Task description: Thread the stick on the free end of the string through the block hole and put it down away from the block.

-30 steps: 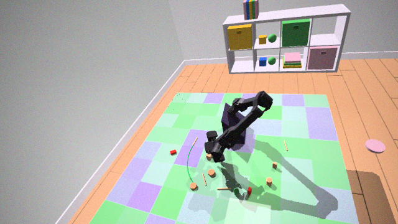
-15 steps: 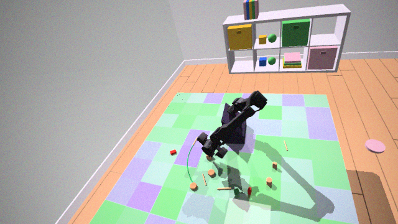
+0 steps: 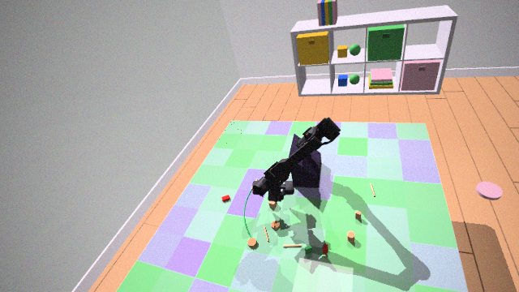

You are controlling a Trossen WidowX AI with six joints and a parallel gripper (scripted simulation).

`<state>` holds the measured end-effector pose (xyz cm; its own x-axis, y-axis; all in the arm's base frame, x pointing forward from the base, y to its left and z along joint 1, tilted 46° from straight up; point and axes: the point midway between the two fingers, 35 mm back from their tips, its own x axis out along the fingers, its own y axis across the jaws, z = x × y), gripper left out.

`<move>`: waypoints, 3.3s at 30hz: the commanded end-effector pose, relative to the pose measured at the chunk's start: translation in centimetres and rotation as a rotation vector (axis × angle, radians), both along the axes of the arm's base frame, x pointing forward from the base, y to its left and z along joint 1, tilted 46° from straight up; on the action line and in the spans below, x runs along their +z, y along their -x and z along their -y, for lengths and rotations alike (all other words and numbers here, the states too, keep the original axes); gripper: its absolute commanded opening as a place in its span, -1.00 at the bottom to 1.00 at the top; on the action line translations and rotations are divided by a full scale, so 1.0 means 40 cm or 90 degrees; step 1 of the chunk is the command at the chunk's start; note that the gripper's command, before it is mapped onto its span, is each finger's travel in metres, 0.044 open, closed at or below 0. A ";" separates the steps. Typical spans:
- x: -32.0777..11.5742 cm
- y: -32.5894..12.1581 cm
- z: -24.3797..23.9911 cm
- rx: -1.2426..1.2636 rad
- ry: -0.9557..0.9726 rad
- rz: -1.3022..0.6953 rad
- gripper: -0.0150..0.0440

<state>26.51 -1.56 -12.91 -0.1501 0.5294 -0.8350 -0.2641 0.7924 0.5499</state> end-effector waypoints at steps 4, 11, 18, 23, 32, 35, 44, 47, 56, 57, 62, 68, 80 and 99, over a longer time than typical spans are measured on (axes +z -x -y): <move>-0.007 -0.012 0.031 0.357 -0.179 0.392 1.00; -0.007 -0.012 0.033 0.393 -0.185 0.429 1.00; -0.007 -0.012 0.033 0.393 -0.185 0.429 1.00; -0.007 -0.012 0.033 0.393 -0.185 0.429 1.00; -0.007 -0.012 0.033 0.393 -0.185 0.429 1.00; -0.009 -0.012 0.034 0.393 -0.185 0.429 0.82; -0.010 -0.011 0.035 0.391 -0.182 0.425 0.32; -0.010 -0.011 0.035 0.391 -0.182 0.425 0.32; -0.010 -0.011 0.034 0.391 -0.182 0.425 -0.03; -0.010 -0.011 0.034 0.391 -0.182 0.425 -0.12; -0.010 -0.011 0.034 0.391 -0.182 0.425 -0.49; -0.010 -0.011 0.034 0.391 -0.182 0.425 -0.49; -0.010 -0.011 0.034 0.391 -0.182 0.425 -0.49; -0.010 -0.011 0.034 0.391 -0.182 0.425 -0.39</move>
<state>26.96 -2.94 -13.30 -0.0090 0.7145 -0.6995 -0.9197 0.2687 0.2863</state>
